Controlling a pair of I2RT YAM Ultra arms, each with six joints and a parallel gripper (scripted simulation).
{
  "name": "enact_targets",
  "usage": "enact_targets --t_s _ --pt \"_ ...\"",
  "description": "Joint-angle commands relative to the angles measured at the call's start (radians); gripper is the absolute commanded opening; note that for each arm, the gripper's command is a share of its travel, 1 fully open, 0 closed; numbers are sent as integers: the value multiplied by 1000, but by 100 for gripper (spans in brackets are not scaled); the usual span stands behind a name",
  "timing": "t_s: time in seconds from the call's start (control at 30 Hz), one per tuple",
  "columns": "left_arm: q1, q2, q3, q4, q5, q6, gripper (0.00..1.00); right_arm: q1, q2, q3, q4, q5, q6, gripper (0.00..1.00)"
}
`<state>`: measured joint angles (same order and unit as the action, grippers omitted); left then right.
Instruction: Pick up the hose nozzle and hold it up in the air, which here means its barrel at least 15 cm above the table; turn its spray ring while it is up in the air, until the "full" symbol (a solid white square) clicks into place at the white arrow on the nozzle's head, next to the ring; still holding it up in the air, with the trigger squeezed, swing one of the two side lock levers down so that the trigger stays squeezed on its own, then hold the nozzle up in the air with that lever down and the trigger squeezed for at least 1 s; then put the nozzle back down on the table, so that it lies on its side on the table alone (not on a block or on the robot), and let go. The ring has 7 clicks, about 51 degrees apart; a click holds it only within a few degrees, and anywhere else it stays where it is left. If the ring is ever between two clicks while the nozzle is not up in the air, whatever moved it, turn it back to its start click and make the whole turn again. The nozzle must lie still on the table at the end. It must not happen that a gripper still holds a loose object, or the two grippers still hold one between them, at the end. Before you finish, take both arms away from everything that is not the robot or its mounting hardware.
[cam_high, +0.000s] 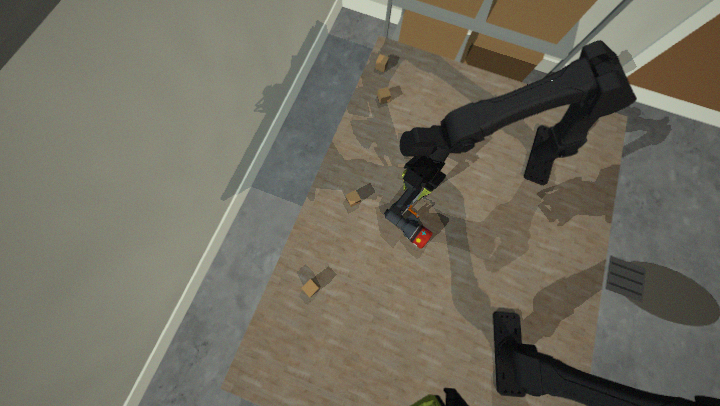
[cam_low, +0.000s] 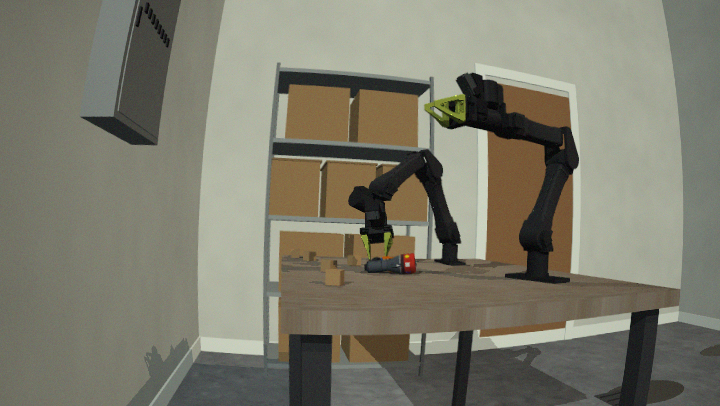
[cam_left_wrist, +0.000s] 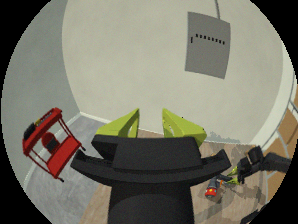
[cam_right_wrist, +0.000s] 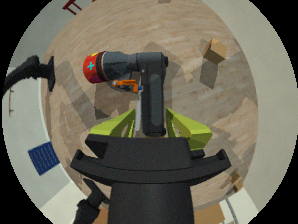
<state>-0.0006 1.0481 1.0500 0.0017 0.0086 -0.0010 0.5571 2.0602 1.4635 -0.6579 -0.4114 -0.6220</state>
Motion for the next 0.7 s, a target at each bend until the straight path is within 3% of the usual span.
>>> enact_targets --t_s 0.0,0.27,0.4,0.57,0.6,0.67 --pt "-8 -6 39 7 -4 9 37 -22 -57 31 -84 -23 -27 50" --pt "-8 -6 39 7 -4 9 37 -55 -113 68 -183 -31 -61 50" --pt "-8 -6 39 7 -4 9 37 -25 -93 9 -113 -28 -50 50" --pt "-8 -6 39 7 -4 9 37 -47 -61 61 -126 -28 -50 50" --pt "-8 -6 39 6 -5 9 37 -65 -133 54 -97 -21 -33 50" --pt "-8 -6 39 6 -7 9 37 -70 -140 4 -77 0 -13 50"
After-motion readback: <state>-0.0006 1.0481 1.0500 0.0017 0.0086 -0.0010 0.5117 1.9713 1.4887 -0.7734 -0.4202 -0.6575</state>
